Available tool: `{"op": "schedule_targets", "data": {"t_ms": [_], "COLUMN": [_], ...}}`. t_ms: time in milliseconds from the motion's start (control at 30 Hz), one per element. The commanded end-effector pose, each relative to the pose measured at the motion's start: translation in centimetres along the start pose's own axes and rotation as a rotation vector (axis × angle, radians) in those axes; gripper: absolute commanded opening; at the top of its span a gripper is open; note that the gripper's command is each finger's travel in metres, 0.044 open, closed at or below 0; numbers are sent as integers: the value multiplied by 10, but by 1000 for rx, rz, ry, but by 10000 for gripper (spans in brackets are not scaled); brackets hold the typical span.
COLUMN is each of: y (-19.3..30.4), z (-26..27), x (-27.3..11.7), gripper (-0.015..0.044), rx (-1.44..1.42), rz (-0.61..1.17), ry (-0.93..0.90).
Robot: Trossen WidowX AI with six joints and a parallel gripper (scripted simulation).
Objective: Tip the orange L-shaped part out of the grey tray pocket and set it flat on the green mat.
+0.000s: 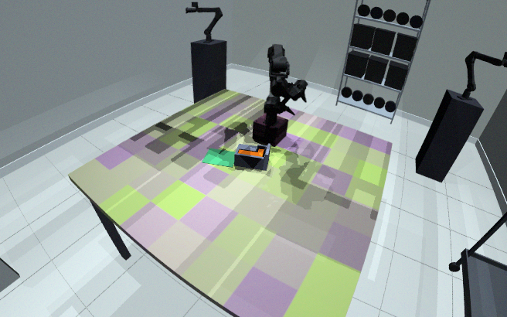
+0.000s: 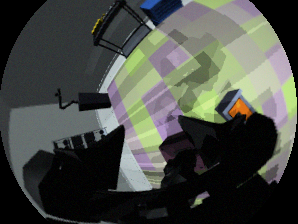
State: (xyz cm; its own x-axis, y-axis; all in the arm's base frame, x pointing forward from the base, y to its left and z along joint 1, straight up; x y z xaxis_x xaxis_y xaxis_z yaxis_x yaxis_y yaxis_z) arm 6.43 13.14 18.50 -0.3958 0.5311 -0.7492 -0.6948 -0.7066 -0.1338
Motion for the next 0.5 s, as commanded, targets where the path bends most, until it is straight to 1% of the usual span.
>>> {"op": "schedule_targets", "data": {"t_ms": [0, 100, 167, 233, 267, 333, 367, 467], "y": [-1, -14, -27, -42, -50, -62, -65, -66], "z": [-3, -29, -58, -96, -116, -152, -161, -165], "x": [0, 0, -1, -4, -7, -14, -17, -17], "gripper": [374, 295, 242, 190, 180, 180, 180, 180], "rx": [11, 115, 233, 387, 469, 615, 654, 667], "rz": [2, 12, 9, -17, -42, -102, -122, -129], "ry": [13, 128, 259, 428, 515, 674, 717, 731]}}
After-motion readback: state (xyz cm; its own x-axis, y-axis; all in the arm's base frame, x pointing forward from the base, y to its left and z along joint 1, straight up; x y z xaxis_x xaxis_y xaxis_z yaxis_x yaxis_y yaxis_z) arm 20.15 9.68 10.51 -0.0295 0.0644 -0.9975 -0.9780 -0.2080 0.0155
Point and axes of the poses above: the point midway between the two fingers, 35 mm back from their tips, its own x axis out along the fingers, its own z axis across the jaws, y = z × x, the point moved 2 cm from there along -x, back along the fingers, and after that the axes turned 12 degrees about x, right-handed, at the moved point
